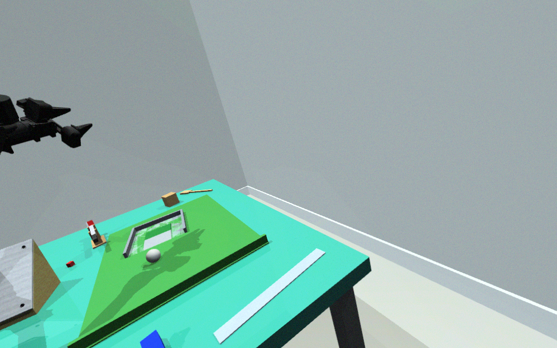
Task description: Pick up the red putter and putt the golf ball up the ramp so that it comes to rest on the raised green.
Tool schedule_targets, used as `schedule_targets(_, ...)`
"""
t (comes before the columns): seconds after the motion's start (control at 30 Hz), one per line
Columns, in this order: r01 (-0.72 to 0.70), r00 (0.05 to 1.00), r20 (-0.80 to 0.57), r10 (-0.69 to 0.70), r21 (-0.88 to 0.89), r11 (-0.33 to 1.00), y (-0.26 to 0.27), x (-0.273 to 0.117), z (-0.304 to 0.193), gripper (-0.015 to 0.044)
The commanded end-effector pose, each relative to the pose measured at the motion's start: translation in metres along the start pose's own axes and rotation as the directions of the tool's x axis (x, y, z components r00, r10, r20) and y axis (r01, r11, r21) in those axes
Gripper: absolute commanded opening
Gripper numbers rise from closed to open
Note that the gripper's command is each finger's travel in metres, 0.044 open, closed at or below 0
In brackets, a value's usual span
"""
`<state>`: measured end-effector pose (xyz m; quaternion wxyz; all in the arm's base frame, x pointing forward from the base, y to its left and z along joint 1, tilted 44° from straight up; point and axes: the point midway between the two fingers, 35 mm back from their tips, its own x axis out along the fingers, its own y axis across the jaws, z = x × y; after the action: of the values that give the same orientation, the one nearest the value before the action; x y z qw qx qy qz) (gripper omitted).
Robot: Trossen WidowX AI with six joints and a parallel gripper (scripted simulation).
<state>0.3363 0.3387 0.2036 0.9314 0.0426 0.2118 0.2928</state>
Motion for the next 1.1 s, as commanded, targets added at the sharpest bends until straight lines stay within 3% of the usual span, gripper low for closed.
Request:
schedule_targets(0.0,0.034,0.978,-0.195,-0.078,-0.219,0.975,-0.018,0.020,-0.064,0.0440)
schedule_targets(0.2,-0.072,0.850,-0.479,-0.218,-0.516,0.854,-0.053,0.029,-0.160,0.0440)
schedule_targets(0.4,-0.356,0.614,-0.704,-0.358,-0.651,0.670,-0.091,0.009,-0.250,0.0440)
schedule_targets(0.57,-0.662,0.336,-0.819,-0.464,-0.556,0.502,-0.123,-0.029,-0.317,0.0440)
schedule_targets(0.7,-0.860,0.092,-0.843,-0.529,-0.335,0.384,-0.146,-0.070,-0.356,0.0440)
schedule_targets(0.77,-0.905,0.012,-0.837,-0.546,-0.242,0.351,-0.159,-0.081,-0.360,0.0440)
schedule_targets(1.07,-0.910,0.002,-0.836,-0.548,-0.229,0.346,-0.164,-0.083,-0.364,0.0440)
